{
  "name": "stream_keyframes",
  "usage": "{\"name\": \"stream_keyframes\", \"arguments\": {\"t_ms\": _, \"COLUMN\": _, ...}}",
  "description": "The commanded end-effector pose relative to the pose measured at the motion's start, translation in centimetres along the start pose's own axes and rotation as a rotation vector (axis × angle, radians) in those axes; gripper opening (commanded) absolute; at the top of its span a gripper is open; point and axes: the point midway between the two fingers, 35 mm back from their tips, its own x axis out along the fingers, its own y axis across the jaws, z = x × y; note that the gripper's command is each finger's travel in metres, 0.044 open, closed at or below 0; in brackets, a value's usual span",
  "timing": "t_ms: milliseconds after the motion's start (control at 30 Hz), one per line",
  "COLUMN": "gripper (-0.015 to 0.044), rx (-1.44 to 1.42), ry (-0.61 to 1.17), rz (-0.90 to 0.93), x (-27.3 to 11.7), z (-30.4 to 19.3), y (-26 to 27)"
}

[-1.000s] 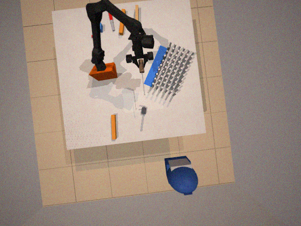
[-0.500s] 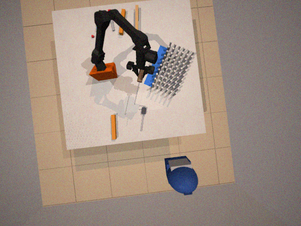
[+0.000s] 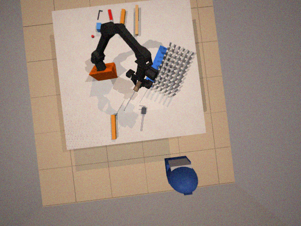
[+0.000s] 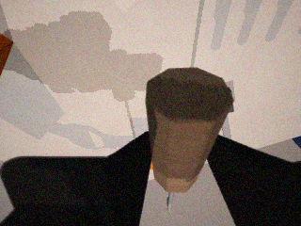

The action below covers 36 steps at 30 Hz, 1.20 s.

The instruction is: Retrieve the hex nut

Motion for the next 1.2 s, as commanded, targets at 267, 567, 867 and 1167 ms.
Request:
{"name": "stream_keyframes", "arguments": {"t_ms": 267, "gripper": 0.0, "rx": 0.152, "ry": 0.019, "rz": 0.106, "x": 2.9, "z": -3.8, "y": -0.5}}
{"name": "stream_keyframes", "arguments": {"t_ms": 567, "gripper": 0.0, "rx": 0.152, "ry": 0.019, "rz": 0.106, "x": 3.5, "z": -3.4, "y": -0.7}}
{"name": "stream_keyframes", "arguments": {"t_ms": 867, "gripper": 0.0, "rx": 0.151, "ry": 0.018, "rz": 0.105, "x": 4.6, "z": -2.8, "y": -0.9}}
{"name": "stream_keyframes", "arguments": {"t_ms": 1167, "gripper": 0.0, "rx": 0.151, "ry": 0.018, "rz": 0.104, "x": 5.6, "z": -2.1, "y": -1.1}}
